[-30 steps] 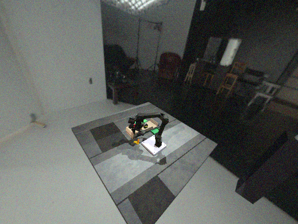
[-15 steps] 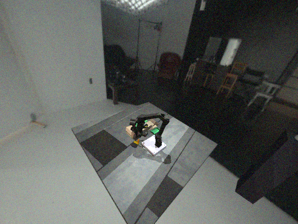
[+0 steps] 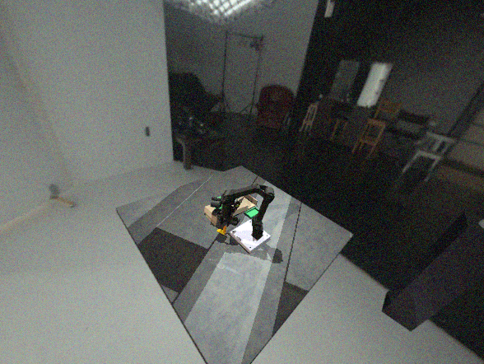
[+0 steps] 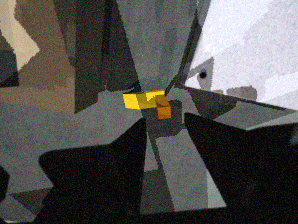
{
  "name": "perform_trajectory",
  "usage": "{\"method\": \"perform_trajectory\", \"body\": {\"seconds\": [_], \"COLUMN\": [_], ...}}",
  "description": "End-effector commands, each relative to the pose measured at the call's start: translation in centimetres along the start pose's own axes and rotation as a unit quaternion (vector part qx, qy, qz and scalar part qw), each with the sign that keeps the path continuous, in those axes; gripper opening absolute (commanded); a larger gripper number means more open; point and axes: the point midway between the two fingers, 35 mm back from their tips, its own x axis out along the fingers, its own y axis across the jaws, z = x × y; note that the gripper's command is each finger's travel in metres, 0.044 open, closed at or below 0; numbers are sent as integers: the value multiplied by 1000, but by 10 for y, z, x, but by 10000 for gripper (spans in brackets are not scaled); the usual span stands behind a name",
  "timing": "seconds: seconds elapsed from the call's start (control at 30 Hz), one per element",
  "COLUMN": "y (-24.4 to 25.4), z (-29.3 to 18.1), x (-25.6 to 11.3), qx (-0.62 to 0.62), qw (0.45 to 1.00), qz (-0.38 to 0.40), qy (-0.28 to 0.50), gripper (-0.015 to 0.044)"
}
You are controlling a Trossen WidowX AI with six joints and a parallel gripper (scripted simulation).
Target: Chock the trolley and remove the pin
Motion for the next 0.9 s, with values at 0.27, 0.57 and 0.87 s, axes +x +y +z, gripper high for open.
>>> {"method": "perform_trajectory", "body": {"seconds": [0.27,0.57,0.87], "y": [-1,-2,-1], "z": [0,0,0], "x": [20,29,38], "qx": [-1,-1,-1], "qw": [1000,1000,1000], "qz": [-3,-3,-3], "qy": [0,0,0], "gripper": [190,190,190]}}
